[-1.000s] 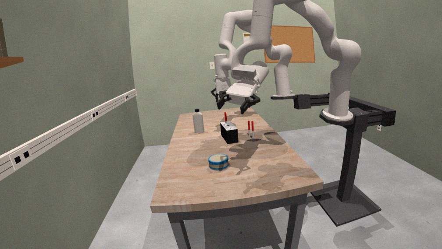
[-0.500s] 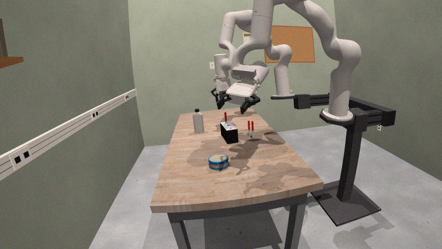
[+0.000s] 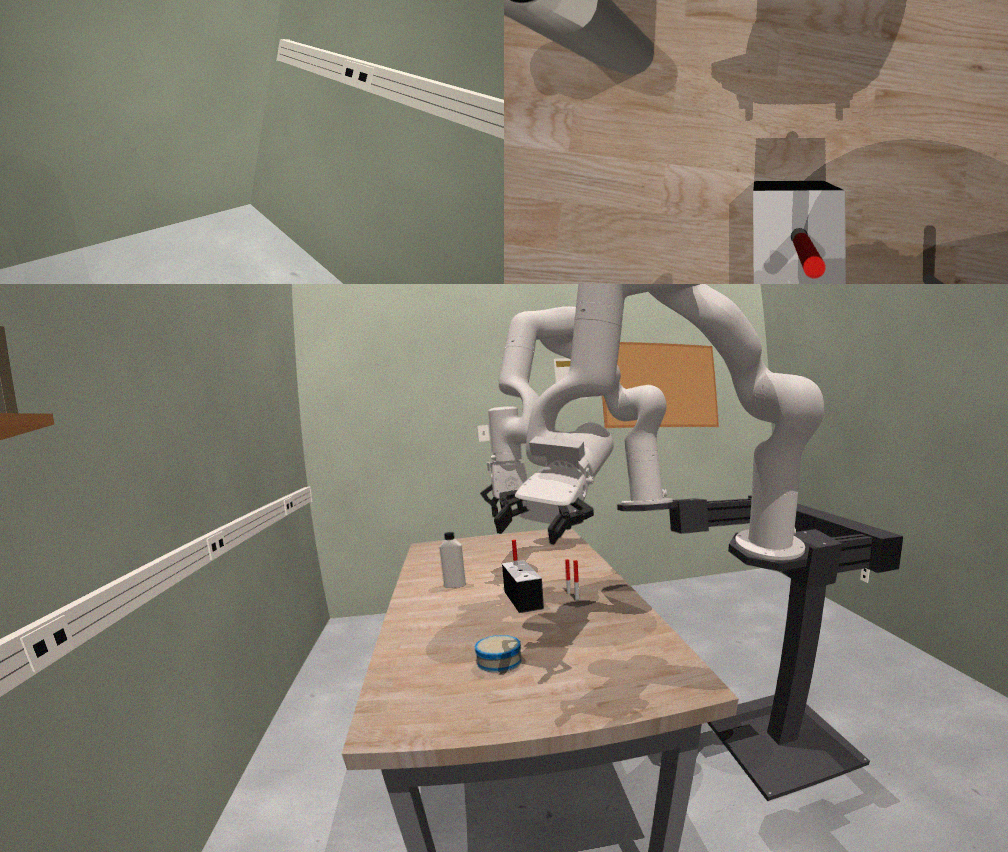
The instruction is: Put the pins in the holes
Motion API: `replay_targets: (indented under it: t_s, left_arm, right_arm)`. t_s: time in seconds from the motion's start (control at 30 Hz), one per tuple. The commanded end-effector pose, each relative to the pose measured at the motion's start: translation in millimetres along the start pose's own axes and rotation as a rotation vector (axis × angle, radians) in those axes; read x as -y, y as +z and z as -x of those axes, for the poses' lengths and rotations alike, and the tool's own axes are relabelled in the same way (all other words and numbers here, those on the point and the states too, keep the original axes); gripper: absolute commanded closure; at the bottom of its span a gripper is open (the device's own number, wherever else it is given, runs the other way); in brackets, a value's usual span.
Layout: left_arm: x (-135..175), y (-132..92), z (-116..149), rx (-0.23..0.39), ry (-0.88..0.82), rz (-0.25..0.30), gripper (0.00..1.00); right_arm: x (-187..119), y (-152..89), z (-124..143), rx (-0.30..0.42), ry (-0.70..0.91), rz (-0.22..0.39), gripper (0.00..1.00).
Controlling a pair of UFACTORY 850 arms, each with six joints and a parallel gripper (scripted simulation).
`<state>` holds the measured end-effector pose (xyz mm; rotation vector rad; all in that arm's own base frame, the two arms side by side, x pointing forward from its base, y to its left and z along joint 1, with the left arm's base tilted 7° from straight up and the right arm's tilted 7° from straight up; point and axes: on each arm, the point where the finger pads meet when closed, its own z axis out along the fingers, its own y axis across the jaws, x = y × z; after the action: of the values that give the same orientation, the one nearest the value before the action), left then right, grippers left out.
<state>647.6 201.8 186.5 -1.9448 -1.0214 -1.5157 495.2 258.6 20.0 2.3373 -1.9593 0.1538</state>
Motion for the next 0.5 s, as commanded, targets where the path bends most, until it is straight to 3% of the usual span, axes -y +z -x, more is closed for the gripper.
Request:
replay_targets:
  t_s: [0.0,0.33,0.47]
  left_arm:
    - [-1,0,-1,-0.002,-0.001,0.001,0.00]
    - [-1,0,-1,-0.002,-0.001,0.001,0.00]
    - [-1,0,-1,-0.002,-0.001,0.001,0.00]
  right_arm:
    - [1,-1,0,0.001,0.000,-0.002,0.00]
    - [1,0,0,0.001,0.000,-0.002,0.00]
    - [1,11,0,0.002,0.000,-0.002,0.00]
